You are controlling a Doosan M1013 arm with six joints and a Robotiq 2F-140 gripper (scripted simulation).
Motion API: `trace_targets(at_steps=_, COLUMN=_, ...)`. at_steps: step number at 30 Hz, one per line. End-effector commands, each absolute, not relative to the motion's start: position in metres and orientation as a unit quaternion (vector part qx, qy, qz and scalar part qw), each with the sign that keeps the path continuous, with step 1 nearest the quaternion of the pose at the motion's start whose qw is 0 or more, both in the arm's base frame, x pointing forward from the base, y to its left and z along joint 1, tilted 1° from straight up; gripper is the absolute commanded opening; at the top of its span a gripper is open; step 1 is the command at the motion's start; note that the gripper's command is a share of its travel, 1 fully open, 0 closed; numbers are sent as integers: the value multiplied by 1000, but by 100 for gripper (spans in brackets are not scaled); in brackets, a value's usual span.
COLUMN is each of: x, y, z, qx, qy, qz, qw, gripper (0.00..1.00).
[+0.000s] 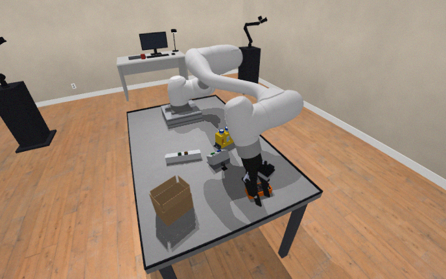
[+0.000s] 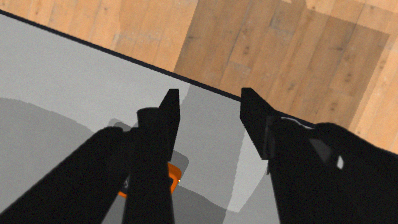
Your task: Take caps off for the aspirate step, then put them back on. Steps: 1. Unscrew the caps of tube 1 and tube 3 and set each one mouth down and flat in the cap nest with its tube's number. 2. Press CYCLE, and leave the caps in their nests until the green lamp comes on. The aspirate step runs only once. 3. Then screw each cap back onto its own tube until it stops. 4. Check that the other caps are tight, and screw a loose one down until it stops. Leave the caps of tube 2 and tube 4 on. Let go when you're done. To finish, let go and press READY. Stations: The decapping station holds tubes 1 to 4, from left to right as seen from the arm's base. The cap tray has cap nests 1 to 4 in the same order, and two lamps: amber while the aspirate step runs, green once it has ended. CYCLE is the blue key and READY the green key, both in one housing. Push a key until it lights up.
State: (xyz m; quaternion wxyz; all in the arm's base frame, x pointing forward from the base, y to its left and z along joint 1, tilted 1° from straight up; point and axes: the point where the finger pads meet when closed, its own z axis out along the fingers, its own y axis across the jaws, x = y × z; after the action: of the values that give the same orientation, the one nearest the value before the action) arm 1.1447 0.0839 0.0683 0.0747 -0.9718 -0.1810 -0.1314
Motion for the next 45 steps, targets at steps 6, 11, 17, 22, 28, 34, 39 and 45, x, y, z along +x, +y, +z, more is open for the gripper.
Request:
trace_targets(at_steps=6, x=1145, y=84, z=70, qx=-972, qy=-181, qz=-132, qw=75, gripper=41)
trace_targets(at_steps=11, x=1120, y=84, z=81, qx=-964, qy=-225, qz=-127, qw=64, gripper=41)
trace_targets(at_steps=17, x=1095, y=84, z=90, qx=-954, qy=-269, qz=-121, qw=54, gripper=41)
trace_targets(at_steps=22, x=1076, y=83, z=95, qx=-942, qy=-312, qz=-114, qw=45, gripper=41)
trace_targets(at_steps=28, x=1052, y=83, z=101, qx=-932, qy=-343, qz=-108, qw=39, gripper=41)
trace_targets(at_steps=34, x=1023, y=82, z=108, qx=-922, qy=-371, qz=-103, qw=34, gripper=41)
trace_targets(at_steps=39, x=1003, y=81, z=111, qx=-911, qy=-398, qz=-98, qw=29, gripper=41)
trace_targets(at_steps=45, x=979, y=81, z=115, qx=-893, qy=-441, qz=-89, qw=22, gripper=41)
